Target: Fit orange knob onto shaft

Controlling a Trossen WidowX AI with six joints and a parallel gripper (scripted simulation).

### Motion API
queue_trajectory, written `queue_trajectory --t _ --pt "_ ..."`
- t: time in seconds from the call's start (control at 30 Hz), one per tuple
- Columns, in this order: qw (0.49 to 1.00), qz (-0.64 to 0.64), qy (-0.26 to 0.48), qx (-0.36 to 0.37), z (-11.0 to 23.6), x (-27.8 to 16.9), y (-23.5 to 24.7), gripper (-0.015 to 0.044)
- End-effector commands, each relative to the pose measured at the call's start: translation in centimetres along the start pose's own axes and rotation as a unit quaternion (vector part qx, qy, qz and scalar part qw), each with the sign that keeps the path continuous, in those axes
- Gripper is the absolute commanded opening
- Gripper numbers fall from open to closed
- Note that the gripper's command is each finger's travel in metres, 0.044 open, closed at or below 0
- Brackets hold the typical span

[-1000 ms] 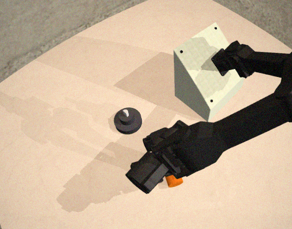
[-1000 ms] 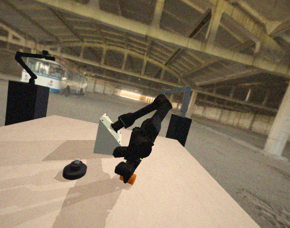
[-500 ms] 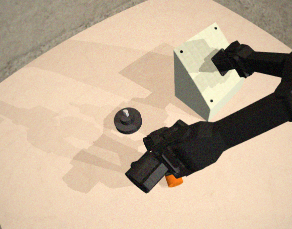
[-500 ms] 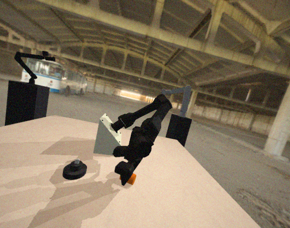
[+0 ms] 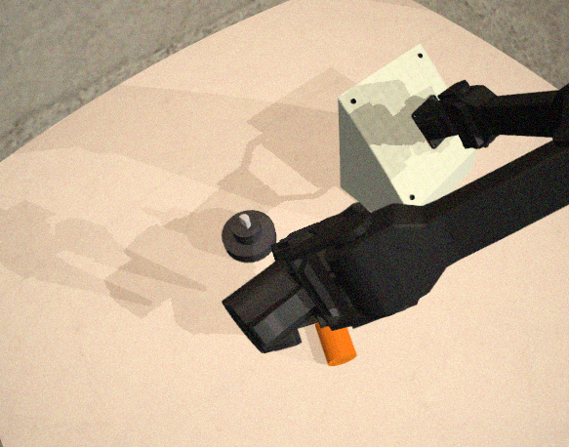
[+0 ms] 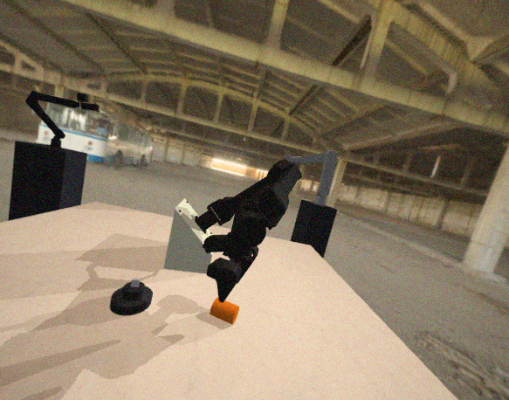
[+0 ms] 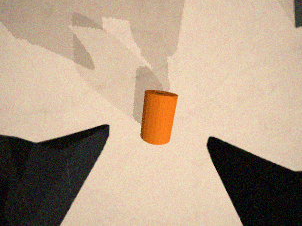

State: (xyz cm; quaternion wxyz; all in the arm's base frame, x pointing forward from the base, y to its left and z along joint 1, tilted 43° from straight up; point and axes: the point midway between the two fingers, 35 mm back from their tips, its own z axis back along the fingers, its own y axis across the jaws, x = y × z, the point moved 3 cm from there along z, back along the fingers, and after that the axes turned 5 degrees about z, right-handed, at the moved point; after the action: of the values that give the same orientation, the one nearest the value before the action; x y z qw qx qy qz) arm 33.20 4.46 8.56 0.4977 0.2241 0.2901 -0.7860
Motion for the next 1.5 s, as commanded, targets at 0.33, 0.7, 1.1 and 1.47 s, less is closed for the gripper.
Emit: queue_trajectory --t 0.33,0.7,1.1,1.47 --pt "0.985 0.0 -0.171 -0.015 0.4 -2.5 0.0 0.044" --pt "0.985 0.0 -0.17 -0.015 -2.0 -2.6 0.0 0.044" --pt "0.985 0.0 -0.17 -0.015 -3.9 -2.6 0.1 0.044" --pt "0.985 0.0 -0.17 -0.015 -5.7 -2.6 0.0 0.044"
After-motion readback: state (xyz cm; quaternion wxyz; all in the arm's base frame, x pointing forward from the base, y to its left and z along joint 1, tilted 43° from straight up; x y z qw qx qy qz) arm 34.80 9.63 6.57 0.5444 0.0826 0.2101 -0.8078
